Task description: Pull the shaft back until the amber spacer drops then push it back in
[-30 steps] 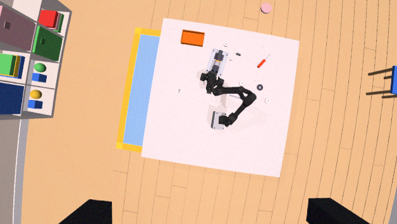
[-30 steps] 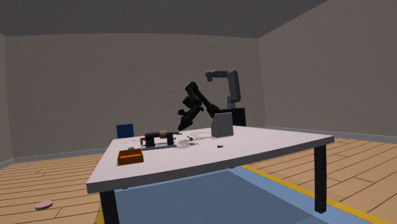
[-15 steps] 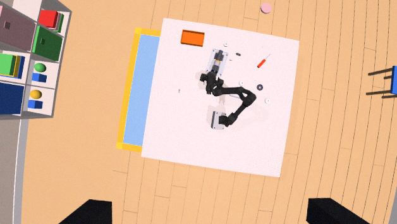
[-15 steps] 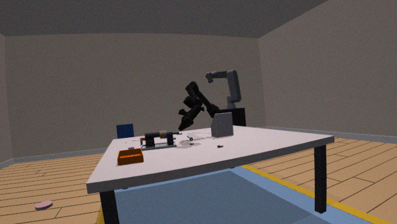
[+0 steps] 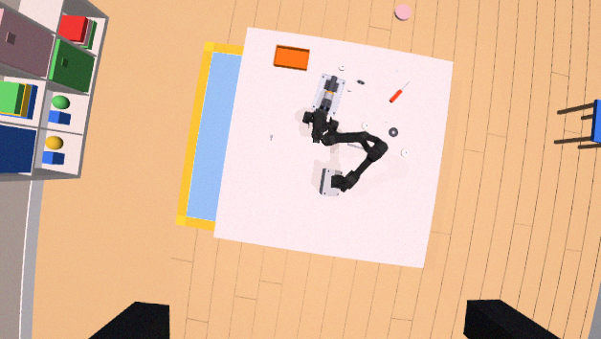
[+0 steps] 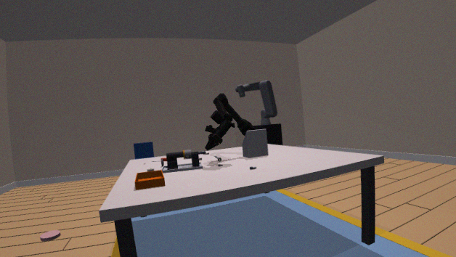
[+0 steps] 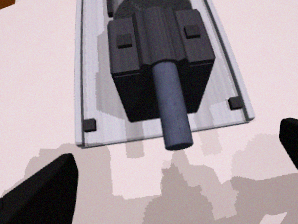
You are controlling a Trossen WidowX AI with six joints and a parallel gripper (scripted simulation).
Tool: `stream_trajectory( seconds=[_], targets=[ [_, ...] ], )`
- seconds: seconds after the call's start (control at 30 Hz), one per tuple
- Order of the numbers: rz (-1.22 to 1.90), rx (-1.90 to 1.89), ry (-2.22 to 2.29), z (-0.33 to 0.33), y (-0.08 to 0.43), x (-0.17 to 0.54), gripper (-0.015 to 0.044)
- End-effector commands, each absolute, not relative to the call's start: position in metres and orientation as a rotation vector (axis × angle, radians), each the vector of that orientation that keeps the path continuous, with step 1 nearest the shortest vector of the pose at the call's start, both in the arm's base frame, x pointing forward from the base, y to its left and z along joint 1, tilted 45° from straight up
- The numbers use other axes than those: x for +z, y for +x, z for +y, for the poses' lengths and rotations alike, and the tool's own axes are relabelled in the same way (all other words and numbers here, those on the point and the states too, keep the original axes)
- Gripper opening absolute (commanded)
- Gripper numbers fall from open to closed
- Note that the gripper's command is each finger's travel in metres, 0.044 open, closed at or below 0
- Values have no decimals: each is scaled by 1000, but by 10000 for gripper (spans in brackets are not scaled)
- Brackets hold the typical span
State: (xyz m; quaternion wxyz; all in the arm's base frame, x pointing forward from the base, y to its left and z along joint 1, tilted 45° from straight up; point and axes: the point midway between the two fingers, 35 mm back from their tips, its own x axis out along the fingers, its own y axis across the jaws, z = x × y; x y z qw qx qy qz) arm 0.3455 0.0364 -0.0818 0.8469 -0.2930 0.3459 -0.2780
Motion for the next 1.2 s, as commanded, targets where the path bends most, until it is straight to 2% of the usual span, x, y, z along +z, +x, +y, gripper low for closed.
stream_trajectory(
  seconds=[0.0, 1.17],
  targets=[
    [728, -591, -619, 36, 345, -81, 440],
    [727, -592, -621, 6, 369, -98, 440]
  ],
)
